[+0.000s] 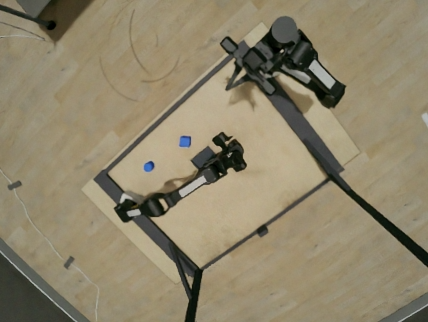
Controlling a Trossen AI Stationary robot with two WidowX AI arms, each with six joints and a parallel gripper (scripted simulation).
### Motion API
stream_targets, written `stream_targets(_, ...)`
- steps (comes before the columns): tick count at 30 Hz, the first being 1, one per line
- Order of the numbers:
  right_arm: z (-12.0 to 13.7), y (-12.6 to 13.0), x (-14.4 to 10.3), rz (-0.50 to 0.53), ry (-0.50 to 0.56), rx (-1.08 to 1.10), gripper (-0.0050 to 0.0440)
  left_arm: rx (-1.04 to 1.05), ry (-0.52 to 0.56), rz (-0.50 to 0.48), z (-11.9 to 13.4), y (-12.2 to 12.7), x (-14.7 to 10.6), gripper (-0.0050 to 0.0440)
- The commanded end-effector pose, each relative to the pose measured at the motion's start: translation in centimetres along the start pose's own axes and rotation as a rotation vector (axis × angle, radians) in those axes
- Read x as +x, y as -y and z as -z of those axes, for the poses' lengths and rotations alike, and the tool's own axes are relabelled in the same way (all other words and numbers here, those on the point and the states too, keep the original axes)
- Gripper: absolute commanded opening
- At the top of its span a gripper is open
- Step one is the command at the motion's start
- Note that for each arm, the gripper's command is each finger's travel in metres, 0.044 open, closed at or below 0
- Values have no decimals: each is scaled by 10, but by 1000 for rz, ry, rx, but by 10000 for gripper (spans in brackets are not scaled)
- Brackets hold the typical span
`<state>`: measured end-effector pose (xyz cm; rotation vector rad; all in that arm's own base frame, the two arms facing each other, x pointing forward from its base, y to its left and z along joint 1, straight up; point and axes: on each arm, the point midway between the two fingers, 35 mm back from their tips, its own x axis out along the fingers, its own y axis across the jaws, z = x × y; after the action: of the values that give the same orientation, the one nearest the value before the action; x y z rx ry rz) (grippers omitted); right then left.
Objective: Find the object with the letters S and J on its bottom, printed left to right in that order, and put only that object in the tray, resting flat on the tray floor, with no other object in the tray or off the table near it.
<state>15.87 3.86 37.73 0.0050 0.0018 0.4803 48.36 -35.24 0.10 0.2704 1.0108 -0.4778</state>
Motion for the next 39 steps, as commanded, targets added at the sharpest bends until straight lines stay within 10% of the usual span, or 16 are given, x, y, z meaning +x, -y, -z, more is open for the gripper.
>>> stream_targets(1,-5,-1,0,-3,2,-10,-50,3,21,4,-9,0,2,400)
stream_targets(39,-5,-1,0,-3,2,-10,-50,2,30,5,-12,0,3,171)
